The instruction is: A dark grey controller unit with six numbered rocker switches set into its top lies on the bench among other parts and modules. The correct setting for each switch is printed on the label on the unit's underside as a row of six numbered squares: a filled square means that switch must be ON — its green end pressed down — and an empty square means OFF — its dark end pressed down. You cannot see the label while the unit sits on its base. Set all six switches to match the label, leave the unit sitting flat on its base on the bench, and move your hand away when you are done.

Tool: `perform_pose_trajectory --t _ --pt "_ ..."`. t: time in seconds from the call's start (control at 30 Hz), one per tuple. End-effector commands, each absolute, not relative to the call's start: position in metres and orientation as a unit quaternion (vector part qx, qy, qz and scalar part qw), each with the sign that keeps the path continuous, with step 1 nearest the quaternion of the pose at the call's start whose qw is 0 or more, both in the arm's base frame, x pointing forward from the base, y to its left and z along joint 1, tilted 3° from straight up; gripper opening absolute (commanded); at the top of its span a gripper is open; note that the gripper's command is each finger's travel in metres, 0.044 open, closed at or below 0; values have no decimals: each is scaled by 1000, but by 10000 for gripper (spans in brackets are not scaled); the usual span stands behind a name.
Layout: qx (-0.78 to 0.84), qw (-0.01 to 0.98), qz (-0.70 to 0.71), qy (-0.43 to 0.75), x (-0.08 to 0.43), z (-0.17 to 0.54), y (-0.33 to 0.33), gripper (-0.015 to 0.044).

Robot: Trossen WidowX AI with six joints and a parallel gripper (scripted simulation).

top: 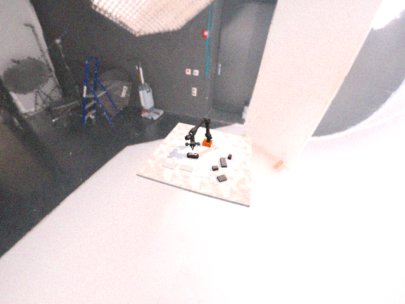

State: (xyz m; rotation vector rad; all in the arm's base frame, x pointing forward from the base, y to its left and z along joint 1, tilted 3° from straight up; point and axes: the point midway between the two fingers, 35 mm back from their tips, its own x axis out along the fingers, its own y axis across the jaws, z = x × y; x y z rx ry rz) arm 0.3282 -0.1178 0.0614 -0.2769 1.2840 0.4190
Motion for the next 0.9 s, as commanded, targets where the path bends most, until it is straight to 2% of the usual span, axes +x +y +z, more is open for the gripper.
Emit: perform_pose_trajectory --t 0.0,0.23,0.5,0.6,0.87 --pt "-135 770 198 592 329 62 -119 53" --pt "-340 667 349 563 347 60 -133 236" --pt "-535 461 536 463 368 55 -149 440" --pt "-560 416 567 437 371 54 -152 440" --pt "-560 416 567 437 371 54 -152 440"
